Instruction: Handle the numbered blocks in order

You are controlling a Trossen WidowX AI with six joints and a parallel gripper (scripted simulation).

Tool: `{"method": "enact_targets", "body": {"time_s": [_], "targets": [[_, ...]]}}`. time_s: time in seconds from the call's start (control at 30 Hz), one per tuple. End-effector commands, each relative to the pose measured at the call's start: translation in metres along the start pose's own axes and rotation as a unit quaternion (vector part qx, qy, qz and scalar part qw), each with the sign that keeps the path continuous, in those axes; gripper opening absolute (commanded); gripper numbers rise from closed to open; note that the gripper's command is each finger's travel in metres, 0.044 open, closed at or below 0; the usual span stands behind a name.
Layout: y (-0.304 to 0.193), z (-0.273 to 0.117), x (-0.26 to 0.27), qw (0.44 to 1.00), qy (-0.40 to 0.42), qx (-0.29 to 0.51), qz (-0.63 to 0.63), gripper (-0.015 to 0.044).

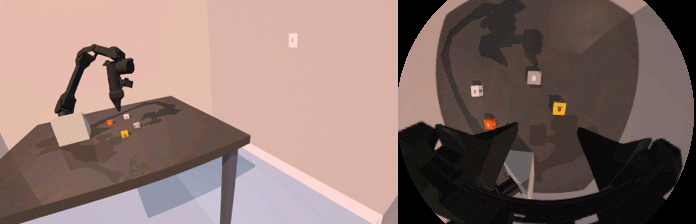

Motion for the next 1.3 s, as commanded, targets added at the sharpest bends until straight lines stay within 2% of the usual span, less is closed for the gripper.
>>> {"method": "enact_targets", "body": {"time_s": [0.0, 0.2, 0.37, 1.17, 1.27], "targets": [[-0.020, -0.010, 0.052, 1.000, -0.004, -0.008, -0.007, 0.0400], [-0.069, -0.007, 0.118, 1.000, -0.002, -0.007, -0.007, 0.0400], [-0.112, 0.001, 0.152, 1.000, 0.003, -0.004, -0.007, 0.0400], [-0.114, 0.002, 0.153, 1.000, 0.003, -0.004, -0.007, 0.0400], [-0.099, -0.001, 0.164, 1.000, 0.002, -0.005, -0.007, 0.0400]]}}
Point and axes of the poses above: the point midway between the two fingers, 35 mm back from their tips, its own z axis out along the fingers, its own x axis across the jaws, y = z × x, the point moved 6 cm from there along -z, back along the fingers, and after that the axes turned 15 degrees about z, right-handed, at the moved point
